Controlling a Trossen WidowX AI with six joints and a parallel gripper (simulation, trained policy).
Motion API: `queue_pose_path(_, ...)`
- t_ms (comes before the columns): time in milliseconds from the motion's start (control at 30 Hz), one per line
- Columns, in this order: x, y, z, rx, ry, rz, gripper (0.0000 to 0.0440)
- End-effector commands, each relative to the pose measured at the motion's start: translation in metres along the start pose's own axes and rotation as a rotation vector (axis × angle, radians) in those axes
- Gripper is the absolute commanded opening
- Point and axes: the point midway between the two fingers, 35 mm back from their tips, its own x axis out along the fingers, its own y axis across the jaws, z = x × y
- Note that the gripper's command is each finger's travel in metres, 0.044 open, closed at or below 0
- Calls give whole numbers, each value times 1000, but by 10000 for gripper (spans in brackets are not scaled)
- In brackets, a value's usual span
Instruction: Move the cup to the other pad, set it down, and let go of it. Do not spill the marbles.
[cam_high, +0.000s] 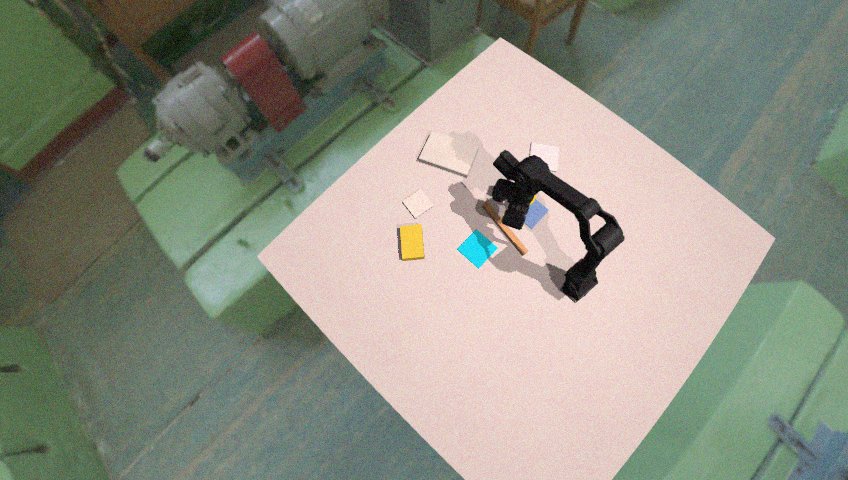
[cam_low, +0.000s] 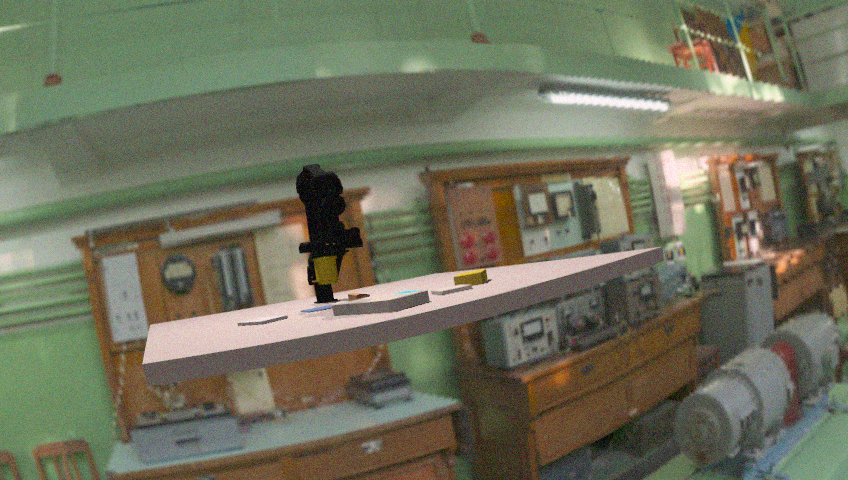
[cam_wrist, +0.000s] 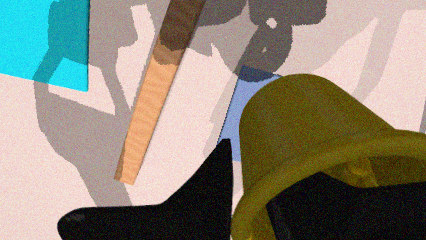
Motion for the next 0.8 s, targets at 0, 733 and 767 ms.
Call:
queue_pose_path(0,-10,6,11,-14,-30,-9,0)
queue_pose_path(733,-26,61,60,-96,-139,-40,0)
queue_pose_path(767,-26,65,62,-99,-143,-40,0)
